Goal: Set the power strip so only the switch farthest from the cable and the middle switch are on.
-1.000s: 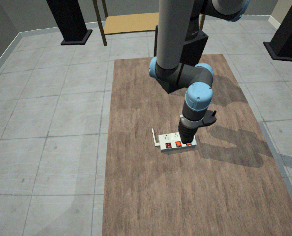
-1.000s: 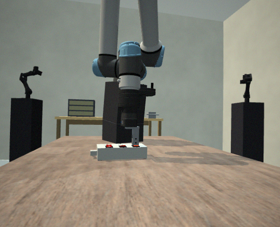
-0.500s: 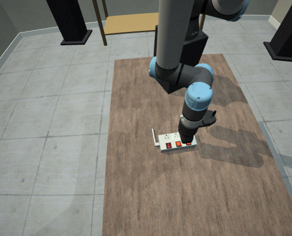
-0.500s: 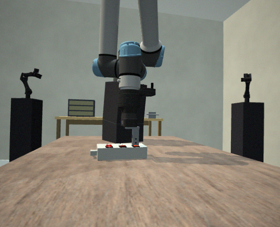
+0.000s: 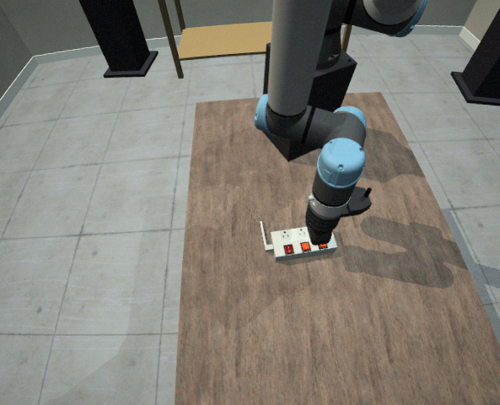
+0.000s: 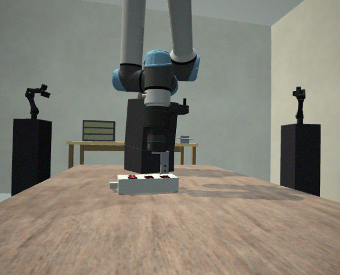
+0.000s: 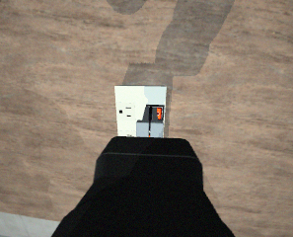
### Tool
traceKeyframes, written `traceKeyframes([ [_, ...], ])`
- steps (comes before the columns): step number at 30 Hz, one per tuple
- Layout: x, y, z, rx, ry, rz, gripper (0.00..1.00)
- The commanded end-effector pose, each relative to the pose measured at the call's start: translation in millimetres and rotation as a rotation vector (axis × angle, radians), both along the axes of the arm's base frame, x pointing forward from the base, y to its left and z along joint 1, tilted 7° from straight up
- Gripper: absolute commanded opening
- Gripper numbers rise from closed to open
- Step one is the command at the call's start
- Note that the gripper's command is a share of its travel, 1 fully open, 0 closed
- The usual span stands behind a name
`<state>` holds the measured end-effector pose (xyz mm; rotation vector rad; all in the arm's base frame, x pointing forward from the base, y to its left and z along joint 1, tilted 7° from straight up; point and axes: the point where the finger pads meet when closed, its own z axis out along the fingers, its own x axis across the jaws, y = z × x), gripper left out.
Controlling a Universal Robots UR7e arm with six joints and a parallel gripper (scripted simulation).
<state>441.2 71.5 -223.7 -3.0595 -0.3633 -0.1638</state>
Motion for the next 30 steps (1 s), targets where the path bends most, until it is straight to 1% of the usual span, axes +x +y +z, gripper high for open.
traceKeyframes([
  [1,-0.7,-1.0,12.5,0.000,-0.002,0.000,0.00],
  [5,-1.8,-1.7,23.9,0.000,-0.002,0.000,0.00],
  [7,-1.8,-1.7,23.9,0.000,-0.002,0.000,0.00],
  [12,-2.6,-2.3,31.4,0.000,-0.002,0.000,0.00],
  [30,-2.6,-2.3,32.0,0.000,-0.002,0.000,0.00],
])
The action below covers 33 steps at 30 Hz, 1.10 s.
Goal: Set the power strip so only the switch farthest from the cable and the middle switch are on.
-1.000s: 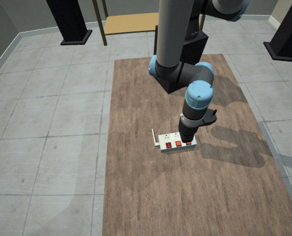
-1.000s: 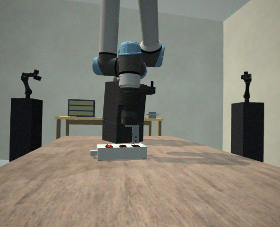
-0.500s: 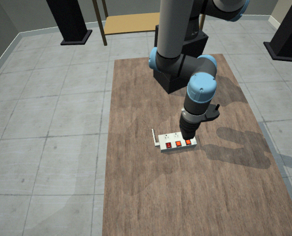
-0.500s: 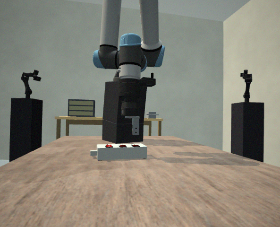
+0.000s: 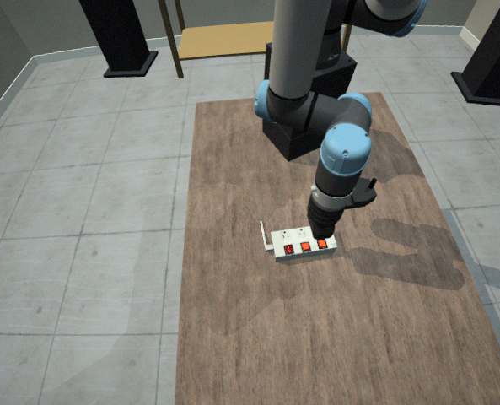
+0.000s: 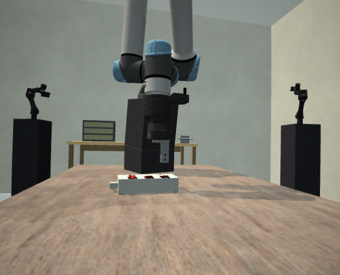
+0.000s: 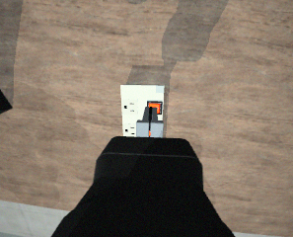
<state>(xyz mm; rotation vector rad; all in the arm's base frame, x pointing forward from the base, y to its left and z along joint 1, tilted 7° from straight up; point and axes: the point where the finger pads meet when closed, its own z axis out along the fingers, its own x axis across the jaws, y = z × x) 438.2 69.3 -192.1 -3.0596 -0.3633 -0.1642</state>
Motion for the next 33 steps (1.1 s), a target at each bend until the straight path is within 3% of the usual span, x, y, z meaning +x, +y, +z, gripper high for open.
traceKeyframes([
  [1,0.4,-0.1,0.4,0.000,-0.001,0.000,0.00],
  [2,0.4,-0.1,0.4,0.000,-0.001,0.000,0.00],
  [3,0.4,-0.1,0.4,0.000,-0.001,0.000,1.00],
  [15,-0.7,-0.8,11.1,0.000,-0.001,0.000,1.00],
  [33,-6.7,-4.9,70.9,0.000,-0.001,0.000,1.00],
])
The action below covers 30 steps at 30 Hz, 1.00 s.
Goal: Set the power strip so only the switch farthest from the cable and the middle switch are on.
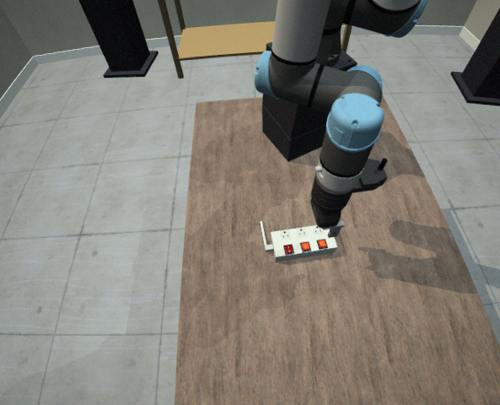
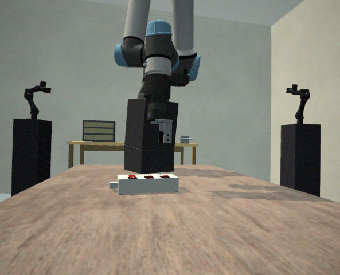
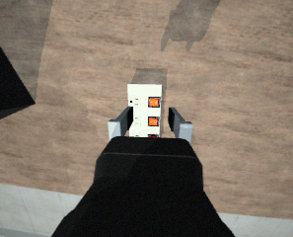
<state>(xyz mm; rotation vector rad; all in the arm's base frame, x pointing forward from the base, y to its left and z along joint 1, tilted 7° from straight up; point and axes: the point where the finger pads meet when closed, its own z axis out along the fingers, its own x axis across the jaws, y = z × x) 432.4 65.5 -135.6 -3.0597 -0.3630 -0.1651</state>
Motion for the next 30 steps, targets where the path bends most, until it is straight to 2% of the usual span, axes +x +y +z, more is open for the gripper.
traceKeyframes([
  [1,-1.2,-1.4,18.1,0.000,-0.001,0.000,1.00],
  [10,-3.4,-2.9,40.0,0.000,-0.001,0.000,1.00],
  [30,-3.8,-3.1,43.0,0.000,-0.001,0.000,1.00],
])
